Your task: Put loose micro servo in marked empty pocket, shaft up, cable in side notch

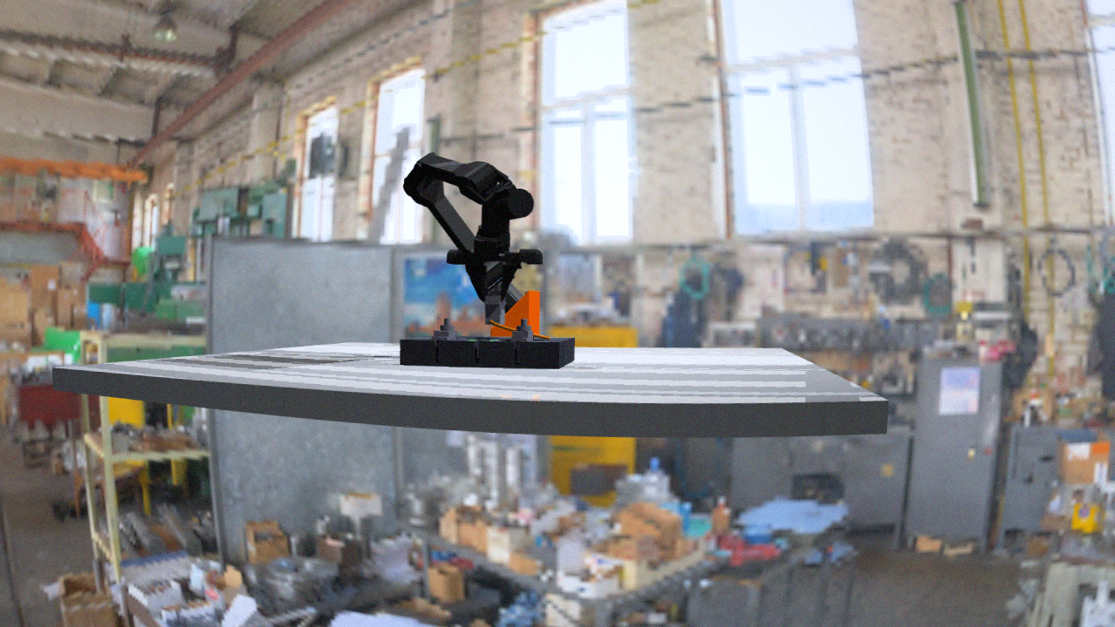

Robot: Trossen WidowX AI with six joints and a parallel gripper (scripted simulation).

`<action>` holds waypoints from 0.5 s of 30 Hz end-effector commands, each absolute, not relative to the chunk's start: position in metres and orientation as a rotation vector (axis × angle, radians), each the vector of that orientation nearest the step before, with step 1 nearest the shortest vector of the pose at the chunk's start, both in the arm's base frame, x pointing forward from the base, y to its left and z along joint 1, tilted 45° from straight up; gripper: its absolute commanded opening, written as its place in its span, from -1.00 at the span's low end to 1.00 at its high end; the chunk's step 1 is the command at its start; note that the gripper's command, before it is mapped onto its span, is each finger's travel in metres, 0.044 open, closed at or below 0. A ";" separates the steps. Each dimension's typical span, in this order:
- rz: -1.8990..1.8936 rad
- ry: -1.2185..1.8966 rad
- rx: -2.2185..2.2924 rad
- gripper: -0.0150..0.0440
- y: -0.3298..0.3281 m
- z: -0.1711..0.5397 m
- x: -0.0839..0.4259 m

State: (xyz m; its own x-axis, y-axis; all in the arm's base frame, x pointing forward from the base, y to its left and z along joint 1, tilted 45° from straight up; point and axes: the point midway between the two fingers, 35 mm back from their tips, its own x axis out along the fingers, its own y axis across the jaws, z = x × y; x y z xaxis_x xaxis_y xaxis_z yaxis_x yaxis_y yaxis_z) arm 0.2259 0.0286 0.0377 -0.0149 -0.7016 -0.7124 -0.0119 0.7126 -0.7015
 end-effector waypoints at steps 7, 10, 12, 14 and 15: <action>-0.612 1.493 -0.594 -0.49 0.030 0.038 0.253; -0.612 1.492 -0.593 -0.49 0.030 0.038 0.265; -0.613 1.492 -0.593 -0.49 0.030 0.038 0.273; -0.613 1.491 -0.593 -0.49 0.030 0.039 0.282; -0.613 1.491 -0.593 -0.49 0.029 0.039 0.286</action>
State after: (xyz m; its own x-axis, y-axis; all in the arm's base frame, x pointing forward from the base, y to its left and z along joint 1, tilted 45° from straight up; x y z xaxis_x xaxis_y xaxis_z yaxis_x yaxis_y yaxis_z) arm 0.2702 0.0286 0.0366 -0.0200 -0.6963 -0.7175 0.0077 0.7175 -0.6965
